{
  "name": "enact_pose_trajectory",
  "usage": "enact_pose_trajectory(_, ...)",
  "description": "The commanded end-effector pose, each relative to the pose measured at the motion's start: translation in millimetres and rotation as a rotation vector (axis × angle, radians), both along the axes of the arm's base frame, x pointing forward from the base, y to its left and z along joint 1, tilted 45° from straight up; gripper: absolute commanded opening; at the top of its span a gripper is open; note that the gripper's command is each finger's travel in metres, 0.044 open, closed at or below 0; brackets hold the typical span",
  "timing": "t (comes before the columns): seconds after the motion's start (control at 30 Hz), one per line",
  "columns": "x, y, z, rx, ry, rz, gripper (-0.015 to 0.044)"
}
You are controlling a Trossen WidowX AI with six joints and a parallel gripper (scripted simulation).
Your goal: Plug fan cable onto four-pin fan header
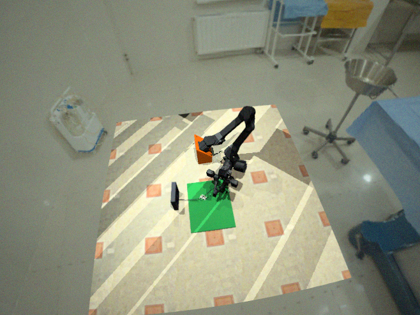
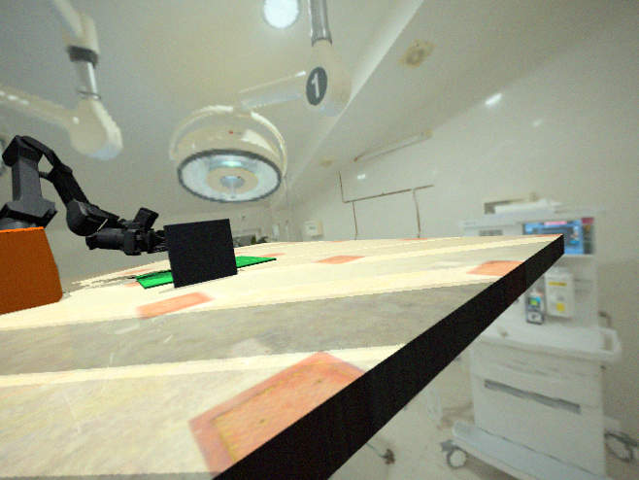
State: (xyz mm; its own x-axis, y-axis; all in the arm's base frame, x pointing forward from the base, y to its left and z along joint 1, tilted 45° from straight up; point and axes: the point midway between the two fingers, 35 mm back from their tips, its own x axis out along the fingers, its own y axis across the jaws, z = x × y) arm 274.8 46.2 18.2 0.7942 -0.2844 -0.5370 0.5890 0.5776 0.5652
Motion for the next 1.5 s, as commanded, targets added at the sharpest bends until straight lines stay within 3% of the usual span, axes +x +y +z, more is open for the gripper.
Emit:
enact_pose_trajectory(0.0, 1.3, 2.3, -2.1, 0.001, -0.004, -0.007, 0.0)
enact_pose_trajectory(1.47, 2.1, 29.5, -29.6, 0.001, -0.003, -0.007, 0.0)
